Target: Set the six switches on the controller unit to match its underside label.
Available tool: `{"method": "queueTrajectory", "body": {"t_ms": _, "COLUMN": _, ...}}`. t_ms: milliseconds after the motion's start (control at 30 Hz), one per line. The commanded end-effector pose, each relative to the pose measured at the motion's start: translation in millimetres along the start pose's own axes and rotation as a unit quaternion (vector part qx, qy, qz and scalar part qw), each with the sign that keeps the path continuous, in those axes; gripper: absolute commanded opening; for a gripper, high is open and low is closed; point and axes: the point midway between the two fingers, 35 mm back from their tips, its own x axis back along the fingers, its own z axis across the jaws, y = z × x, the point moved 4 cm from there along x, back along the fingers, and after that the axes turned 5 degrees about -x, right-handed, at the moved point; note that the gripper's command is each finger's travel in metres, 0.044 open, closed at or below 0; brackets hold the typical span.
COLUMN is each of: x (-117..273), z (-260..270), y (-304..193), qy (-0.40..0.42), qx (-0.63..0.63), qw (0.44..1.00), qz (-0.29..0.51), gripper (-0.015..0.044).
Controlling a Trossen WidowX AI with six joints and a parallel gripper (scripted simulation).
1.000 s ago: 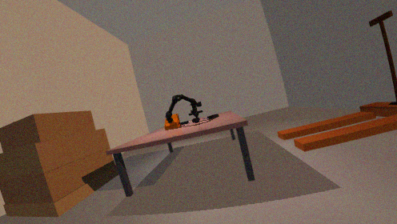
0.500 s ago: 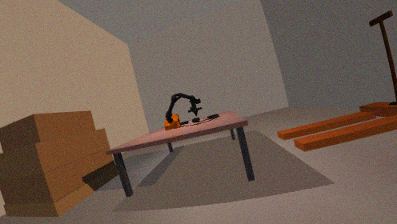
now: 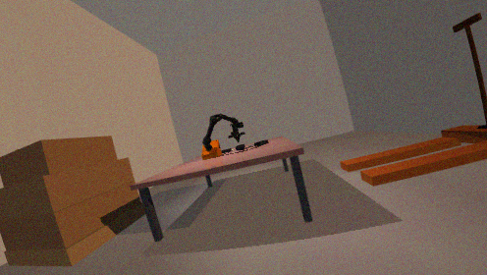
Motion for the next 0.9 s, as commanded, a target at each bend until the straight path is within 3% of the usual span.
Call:
{"method": "queueTrajectory", "body": {"t_ms": 0, "x": 0.5, "z": 0.1, "y": 0.8, "qy": -0.001, "qx": -0.004, "qw": 1.0, "qz": -0.002, "gripper": 0.0}}
{"method": "queueTrajectory", "body": {"t_ms": 333, "x": -0.6, "z": -1.8, "y": 0.9, "qy": -0.001, "qx": -0.005, "qw": 1.0, "qz": -0.002, "gripper": 0.0}}
{"method": "queueTrajectory", "body": {"t_ms": 500, "x": -26.7, "z": -42.5, "y": 3.6, "qy": -0.002, "qx": -0.005, "qw": 1.0, "qz": -0.001, "gripper": 0.0}}
{"method": "queueTrajectory", "body": {"t_ms": 867, "x": -27.9, "z": -44.2, "y": 3.7, "qy": -0.002, "qx": -0.005, "qw": 1.0, "qz": -0.001, "gripper": 0.0}}
